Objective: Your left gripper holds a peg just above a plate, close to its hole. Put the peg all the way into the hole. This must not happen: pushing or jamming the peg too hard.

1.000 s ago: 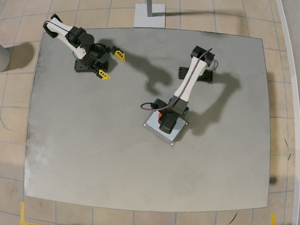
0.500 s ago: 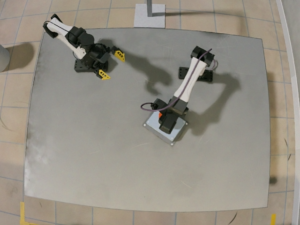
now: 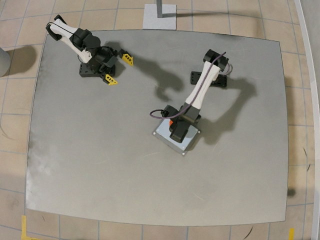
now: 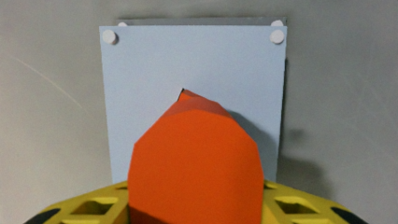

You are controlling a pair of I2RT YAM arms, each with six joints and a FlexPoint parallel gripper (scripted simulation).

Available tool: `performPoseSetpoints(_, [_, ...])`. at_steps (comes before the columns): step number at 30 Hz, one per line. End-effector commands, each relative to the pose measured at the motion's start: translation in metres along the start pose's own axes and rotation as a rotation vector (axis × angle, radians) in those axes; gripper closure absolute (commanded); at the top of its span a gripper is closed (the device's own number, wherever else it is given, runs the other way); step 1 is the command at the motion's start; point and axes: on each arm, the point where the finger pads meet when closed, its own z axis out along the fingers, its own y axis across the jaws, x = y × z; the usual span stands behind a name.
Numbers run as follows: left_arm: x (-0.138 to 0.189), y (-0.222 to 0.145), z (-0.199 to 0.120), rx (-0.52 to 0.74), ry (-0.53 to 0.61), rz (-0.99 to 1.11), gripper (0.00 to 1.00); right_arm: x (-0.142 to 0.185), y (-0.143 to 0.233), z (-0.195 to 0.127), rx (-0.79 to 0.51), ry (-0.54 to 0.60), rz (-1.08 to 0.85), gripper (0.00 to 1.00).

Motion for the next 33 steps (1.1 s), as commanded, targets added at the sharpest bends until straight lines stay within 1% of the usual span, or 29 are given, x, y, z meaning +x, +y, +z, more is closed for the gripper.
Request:
performPoseSetpoints(1, [-0.001, 0.012, -0.013, -0.077, 0.006, 0.02, 0.66, 0.012, -0.001, 0.001, 0.009, 0.043, 0.01, 0.0])
performPoseSetpoints(16, [0.005, 0.012, 0.01, -0.056, 0.001, 0.018, 0.66, 0.012, -0.001, 0.001, 0.009, 0.043, 0.01, 0.0])
performPoseSetpoints(19, [-0.001, 0.009, -0.013, -0.073, 0.003, 0.016, 0.66, 0.012, -0.001, 0.001, 0.009, 0.043, 0.01, 0.0])
performPoseSetpoints(22, [-0.002, 0.008, -0.017, -0.077, 0.004, 0.016, 0.66, 0.012, -0.001, 0.001, 0.009, 0.043, 0.01, 0.0])
performPoseSetpoints(25, [-0.002, 0.008, -0.017, -0.079, 0.005, 0.017, 0.66, 0.012, -0.001, 0.001, 0.009, 0.043, 0.01, 0.0])
performPoseSetpoints(27, [-0.002, 0.004, -0.014, -0.042, 0.001, 0.001, 0.66, 0.012, -0.001, 0.001, 0.009, 0.043, 0.01, 0.0])
performPoseSetpoints(30, [-0.001, 0.013, -0.013, -0.057, 0.003, 0.006, 0.66, 0.012, -0.001, 0.001, 0.009, 0.043, 0.01, 0.0])
performPoseSetpoints(33, [0.0, 0.013, -0.012, -0.053, 0.002, 0.006, 0.66, 0.012, -0.001, 0.001, 0.009, 0.043, 0.01, 0.0])
